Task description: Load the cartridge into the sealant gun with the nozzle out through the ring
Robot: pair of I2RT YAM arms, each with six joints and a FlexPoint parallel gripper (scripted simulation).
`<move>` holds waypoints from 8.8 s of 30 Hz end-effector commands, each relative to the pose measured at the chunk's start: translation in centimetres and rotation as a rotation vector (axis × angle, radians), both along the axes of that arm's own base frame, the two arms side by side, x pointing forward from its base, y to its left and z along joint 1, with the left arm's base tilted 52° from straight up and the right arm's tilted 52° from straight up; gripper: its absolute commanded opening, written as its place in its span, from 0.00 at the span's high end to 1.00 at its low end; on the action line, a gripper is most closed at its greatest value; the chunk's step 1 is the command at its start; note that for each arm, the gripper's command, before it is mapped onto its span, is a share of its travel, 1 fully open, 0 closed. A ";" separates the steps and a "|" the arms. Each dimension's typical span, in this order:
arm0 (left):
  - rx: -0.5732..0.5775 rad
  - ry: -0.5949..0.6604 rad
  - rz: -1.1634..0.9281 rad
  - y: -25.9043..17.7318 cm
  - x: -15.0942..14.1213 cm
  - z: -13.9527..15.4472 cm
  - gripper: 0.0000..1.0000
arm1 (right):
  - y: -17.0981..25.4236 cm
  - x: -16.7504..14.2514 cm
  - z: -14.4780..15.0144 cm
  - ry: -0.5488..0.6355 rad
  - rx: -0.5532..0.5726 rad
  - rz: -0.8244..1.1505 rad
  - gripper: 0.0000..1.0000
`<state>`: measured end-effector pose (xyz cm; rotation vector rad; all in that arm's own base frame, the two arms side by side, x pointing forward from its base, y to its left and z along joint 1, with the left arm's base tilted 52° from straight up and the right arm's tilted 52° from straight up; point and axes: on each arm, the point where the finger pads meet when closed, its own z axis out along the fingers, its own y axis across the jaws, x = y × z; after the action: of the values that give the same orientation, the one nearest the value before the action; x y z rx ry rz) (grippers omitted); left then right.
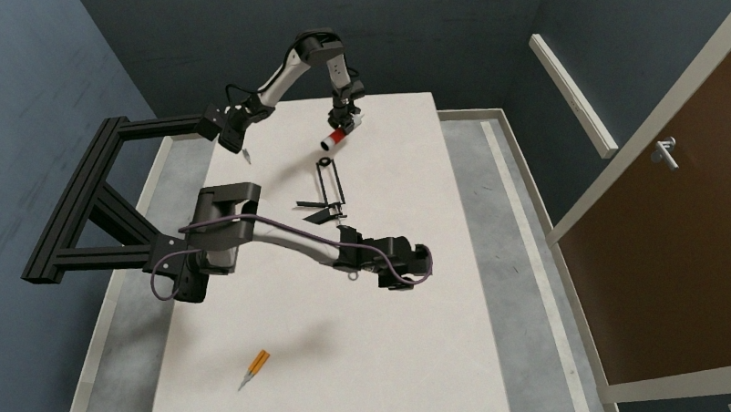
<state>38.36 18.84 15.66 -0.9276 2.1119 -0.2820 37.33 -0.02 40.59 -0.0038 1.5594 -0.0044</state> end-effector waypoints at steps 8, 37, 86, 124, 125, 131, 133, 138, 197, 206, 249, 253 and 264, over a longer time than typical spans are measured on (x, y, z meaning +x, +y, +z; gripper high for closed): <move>-0.170 -0.033 0.164 -5.7 -0.3 2.3 1.00 | 0.3 -1.2 2.2 -0.057 0.003 0.012 0.48; -0.589 -0.140 0.390 -18.2 0.3 2.4 1.00 | 0.3 -1.2 2.2 -0.057 0.003 0.012 0.48; -0.813 -0.109 0.434 -26.1 2.0 -8.4 1.00 | 0.3 -1.2 2.2 -0.057 0.003 0.012 0.48; -0.814 -0.136 0.426 -23.5 2.1 -8.7 1.00 | 0.3 -1.2 2.2 -0.057 0.003 0.012 0.48; -0.816 -0.136 0.423 -23.4 2.2 -8.7 1.00 | 0.3 -1.2 2.2 -0.057 0.003 0.012 0.48; -0.816 -0.132 0.419 -23.1 2.0 -8.8 1.00 | 0.3 -1.2 2.2 -0.057 0.003 0.012 0.48; -0.816 -0.132 0.419 -23.1 2.0 -8.8 1.00 | 0.3 -1.2 2.2 -0.057 0.003 0.012 0.48; -0.813 -0.133 0.425 -22.3 1.9 -8.9 1.00 | 0.3 -1.2 2.2 -0.057 0.003 0.012 0.48; -0.806 -0.116 0.426 -19.6 1.8 -10.1 1.00 | 0.3 -1.2 2.2 -0.057 0.003 0.012 0.48; -0.808 -0.101 0.430 -19.3 1.5 -10.3 1.00 | 0.3 -1.2 2.2 -0.057 0.003 0.012 0.48; -0.748 -0.166 0.504 -18.9 2.6 -10.1 1.00 | 0.3 -1.2 2.2 -0.057 0.003 0.012 0.48; -0.740 -0.165 0.513 -18.9 2.8 -10.7 1.00 | 0.3 -1.2 2.2 -0.057 0.003 0.012 0.48; -0.747 -0.167 0.470 -19.7 2.9 -10.2 1.00 | 0.3 -1.2 2.2 -0.057 0.003 0.012 0.48</move>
<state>40.86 0.42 4.05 -1.7738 1.5544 -0.8348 37.33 -0.02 40.59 -0.0038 1.5594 -0.0044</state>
